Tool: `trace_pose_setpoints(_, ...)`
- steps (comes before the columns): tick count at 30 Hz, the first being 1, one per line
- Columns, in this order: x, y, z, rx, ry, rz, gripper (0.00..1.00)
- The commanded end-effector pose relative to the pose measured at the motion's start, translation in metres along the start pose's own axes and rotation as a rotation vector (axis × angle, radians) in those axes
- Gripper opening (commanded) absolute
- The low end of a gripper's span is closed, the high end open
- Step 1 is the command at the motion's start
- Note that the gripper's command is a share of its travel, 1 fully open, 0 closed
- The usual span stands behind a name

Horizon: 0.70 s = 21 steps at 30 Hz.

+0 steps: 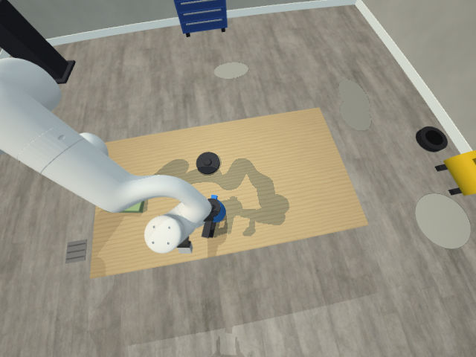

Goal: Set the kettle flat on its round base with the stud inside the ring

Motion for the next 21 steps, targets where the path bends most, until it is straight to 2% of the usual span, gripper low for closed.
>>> trace_pose_setpoints(1, -0.007, 0.002, -0.002, 0.1, 0.005, 0.052, 0.81)
trace_pose_setpoints(7, -0.014, 0.003, -0.004, 0.17, -0.01, 0.087, 0.81)
trace_pose_setpoints(21, -0.021, 0.006, -0.008, 0.239, -0.036, 0.119, 0.81)
Point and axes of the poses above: the point where the finger pads meet when closed, its own z axis out along the fingers, its own x axis across the jaws, y = z × x, the point moved 8 cm from there along -z, back along the fingers, and after that the axes turned 3 degrees about -z, right-handed, at the moved point
